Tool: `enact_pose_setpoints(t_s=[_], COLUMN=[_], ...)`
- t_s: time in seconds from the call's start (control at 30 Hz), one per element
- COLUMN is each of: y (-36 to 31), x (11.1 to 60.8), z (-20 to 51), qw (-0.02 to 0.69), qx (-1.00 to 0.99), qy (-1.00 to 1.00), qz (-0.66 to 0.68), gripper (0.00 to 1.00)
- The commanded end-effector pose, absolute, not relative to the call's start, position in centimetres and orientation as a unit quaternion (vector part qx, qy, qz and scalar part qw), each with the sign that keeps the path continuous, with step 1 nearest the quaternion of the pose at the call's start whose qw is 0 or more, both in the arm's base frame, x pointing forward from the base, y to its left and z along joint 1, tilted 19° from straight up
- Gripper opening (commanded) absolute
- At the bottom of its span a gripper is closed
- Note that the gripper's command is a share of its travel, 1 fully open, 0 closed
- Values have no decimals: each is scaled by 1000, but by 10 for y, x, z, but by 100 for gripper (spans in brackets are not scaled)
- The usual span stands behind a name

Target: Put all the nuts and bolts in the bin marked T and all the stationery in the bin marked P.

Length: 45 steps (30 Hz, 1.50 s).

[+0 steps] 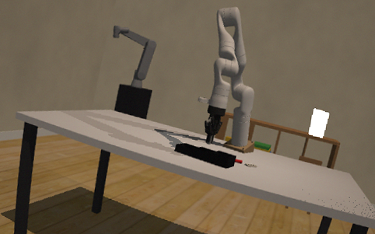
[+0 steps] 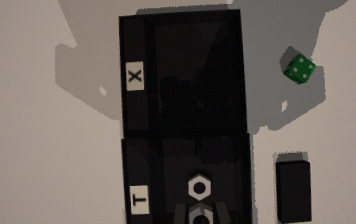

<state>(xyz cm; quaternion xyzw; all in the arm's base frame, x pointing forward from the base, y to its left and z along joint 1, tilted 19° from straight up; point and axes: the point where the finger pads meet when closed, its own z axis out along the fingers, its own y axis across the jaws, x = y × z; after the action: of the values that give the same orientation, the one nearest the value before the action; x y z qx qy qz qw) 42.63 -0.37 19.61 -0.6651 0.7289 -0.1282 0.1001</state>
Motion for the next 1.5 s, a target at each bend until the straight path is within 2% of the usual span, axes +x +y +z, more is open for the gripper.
enact_pose_setpoints(t_s=[0.0,0.9,1.37,1.4,1.47], y=[-6,-8,-10,-10,-9], x=[424,439,437,437,438], z=[196,154,154,154,155], qw=[99,100,99,99,100], qx=[-666,-665,-666,-666,-665], qy=[728,729,728,728,729], qz=[-129,-129,-129,-129,-129], gripper=[11,11,11,31,31])
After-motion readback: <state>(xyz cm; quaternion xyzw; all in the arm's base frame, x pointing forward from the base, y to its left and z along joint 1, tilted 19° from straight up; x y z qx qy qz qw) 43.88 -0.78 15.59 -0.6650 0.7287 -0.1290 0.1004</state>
